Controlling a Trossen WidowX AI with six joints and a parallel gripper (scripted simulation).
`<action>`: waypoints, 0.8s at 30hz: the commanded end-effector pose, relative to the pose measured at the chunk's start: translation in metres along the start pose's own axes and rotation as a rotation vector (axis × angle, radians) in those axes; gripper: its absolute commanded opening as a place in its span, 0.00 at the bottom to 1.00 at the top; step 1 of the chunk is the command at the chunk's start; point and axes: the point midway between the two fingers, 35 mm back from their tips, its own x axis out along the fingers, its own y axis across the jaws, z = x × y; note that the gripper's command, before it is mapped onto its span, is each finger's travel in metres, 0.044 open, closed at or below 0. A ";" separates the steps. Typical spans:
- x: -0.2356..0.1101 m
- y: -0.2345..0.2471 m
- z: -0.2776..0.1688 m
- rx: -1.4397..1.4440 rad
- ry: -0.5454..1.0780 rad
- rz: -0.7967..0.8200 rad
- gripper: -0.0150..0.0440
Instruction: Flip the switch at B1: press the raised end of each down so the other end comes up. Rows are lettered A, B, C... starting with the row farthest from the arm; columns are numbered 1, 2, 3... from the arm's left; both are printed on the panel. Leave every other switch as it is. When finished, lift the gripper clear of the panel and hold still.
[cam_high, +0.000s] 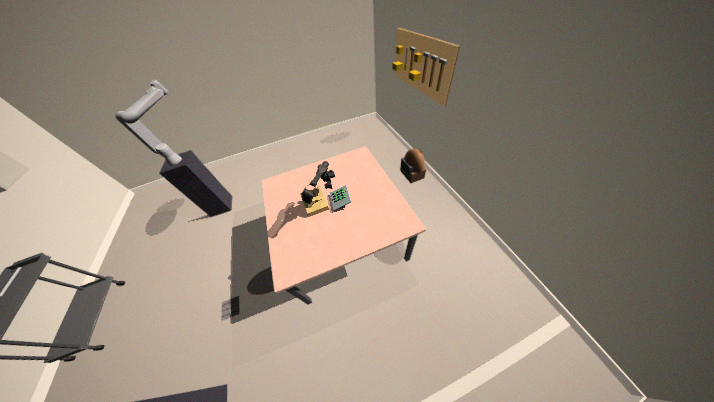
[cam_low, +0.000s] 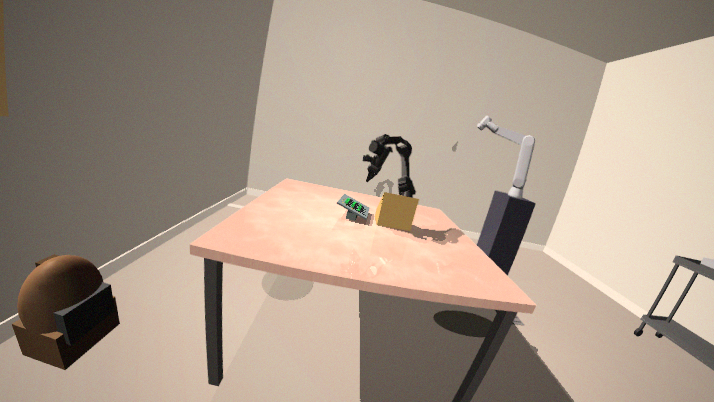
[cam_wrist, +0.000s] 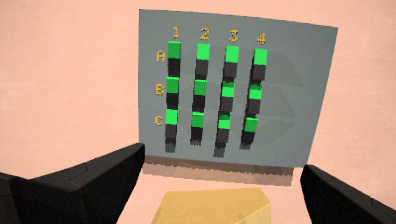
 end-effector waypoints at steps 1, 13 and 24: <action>0.002 0.002 0.000 -0.001 0.000 0.001 0.89; 0.103 0.052 0.004 -0.032 0.011 0.022 0.35; 0.137 0.052 0.004 -0.032 0.027 0.019 0.25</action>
